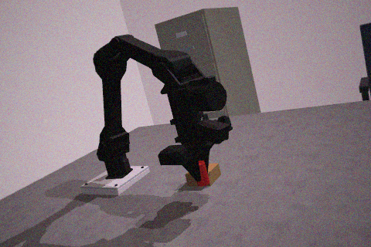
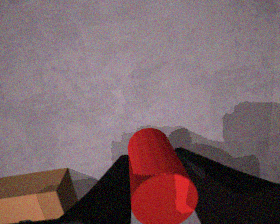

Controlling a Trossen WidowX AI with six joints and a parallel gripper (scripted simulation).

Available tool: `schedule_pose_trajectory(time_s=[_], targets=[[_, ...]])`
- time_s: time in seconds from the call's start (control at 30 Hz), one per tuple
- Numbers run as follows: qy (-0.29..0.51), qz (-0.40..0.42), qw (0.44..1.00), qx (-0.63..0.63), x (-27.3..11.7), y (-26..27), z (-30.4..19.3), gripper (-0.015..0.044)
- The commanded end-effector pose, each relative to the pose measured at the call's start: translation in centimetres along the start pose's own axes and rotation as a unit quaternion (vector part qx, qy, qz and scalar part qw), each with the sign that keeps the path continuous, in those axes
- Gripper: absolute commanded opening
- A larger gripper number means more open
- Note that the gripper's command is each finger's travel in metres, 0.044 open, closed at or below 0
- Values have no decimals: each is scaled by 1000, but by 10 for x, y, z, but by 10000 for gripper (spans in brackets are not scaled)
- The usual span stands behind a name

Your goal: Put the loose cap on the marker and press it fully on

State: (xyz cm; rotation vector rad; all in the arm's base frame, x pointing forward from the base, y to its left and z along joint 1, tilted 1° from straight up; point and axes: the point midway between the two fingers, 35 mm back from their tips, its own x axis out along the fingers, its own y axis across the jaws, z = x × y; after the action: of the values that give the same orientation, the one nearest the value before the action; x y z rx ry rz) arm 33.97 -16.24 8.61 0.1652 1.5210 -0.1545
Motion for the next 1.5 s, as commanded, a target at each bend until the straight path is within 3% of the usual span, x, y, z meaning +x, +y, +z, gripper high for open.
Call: schedule_pose_trajectory(time_s=[0.0,1.07,1.47], targets=[[-3,-2,1000,-2,-15,0,0,0],[-1,2,1000,-1,-60,101,-65,0],[-1,2,1000,-1,-55,105,-69,0]])
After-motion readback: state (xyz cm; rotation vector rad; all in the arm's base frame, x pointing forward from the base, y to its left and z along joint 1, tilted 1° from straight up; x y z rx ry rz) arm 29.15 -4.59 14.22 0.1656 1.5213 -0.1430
